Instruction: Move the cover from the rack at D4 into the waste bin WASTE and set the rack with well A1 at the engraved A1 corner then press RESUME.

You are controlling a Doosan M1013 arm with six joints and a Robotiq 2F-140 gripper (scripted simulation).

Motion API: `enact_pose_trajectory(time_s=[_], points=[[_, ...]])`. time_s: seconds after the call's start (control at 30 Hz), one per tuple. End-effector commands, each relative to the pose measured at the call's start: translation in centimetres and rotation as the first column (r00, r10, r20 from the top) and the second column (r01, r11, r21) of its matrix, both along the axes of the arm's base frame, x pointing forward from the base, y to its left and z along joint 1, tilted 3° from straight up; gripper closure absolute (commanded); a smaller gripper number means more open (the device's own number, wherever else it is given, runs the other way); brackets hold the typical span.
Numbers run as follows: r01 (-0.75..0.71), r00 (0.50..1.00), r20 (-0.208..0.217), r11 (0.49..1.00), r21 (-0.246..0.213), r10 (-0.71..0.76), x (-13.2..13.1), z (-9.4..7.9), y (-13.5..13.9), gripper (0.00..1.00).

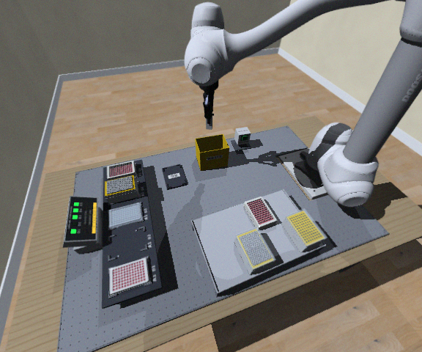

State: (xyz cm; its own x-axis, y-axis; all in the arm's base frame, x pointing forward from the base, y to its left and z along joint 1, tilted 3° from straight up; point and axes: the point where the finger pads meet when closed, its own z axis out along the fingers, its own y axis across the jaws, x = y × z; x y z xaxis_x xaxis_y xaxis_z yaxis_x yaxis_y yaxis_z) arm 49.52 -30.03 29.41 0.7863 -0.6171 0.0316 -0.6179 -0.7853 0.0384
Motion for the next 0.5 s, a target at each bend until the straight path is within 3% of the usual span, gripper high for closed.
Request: enact_pose_trajectory(time_s=[0.0, 0.47], points=[[-0.022, 1.000, 0.012, 1.000, -0.003, 0.022, -1.6, 0.4, 0.2, 1.00], [-0.259, 0.966, -0.001, 0.966, -0.004, 0.259, -7.5, 0.2, 1.2, 1.00]])
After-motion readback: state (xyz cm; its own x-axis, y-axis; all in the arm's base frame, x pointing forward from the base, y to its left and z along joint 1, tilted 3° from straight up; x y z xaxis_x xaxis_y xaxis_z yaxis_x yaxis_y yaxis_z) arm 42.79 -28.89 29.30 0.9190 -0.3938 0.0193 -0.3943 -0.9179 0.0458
